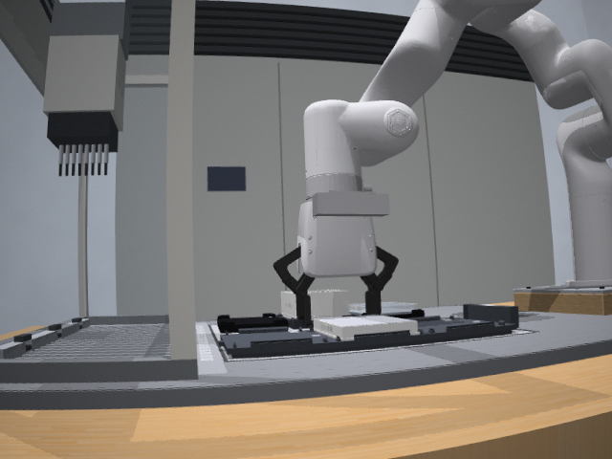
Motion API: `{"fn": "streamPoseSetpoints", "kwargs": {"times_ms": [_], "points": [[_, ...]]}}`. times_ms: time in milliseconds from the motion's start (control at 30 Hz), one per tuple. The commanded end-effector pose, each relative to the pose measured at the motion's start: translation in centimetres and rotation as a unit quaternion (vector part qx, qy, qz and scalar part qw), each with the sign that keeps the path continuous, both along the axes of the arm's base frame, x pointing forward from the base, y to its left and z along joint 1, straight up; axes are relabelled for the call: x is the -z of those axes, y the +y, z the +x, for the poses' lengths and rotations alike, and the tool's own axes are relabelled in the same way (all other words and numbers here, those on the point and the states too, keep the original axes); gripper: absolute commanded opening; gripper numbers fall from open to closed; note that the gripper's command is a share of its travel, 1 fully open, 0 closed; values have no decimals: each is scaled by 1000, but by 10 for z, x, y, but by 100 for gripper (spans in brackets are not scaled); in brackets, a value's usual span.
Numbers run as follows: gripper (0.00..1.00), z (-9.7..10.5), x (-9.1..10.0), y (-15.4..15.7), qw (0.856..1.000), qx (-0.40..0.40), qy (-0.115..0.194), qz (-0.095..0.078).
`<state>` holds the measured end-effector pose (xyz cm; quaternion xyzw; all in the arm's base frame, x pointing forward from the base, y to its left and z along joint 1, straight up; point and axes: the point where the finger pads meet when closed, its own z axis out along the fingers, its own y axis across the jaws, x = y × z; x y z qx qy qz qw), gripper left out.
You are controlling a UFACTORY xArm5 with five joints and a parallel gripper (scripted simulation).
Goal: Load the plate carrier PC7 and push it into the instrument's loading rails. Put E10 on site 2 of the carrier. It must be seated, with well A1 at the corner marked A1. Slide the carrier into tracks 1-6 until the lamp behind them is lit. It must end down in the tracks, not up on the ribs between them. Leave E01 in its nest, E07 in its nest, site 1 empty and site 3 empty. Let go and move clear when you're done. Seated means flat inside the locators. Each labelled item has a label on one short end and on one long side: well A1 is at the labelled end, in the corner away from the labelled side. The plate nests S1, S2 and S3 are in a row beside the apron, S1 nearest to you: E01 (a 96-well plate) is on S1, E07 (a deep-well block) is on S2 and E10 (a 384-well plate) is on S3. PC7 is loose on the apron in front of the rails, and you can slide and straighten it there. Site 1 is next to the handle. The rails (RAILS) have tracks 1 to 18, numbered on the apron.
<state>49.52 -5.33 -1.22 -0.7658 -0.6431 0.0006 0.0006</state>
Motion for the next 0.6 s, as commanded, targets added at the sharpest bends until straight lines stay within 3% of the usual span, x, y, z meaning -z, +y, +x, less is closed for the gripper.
{"fn": "streamPoseSetpoints", "kwargs": {"times_ms": [0, 567], "points": [[100, 2, 1, 0, 1000, 0, -2, 0], [100, 2, 7, 0, 1000, 0, -2, 0]]}}
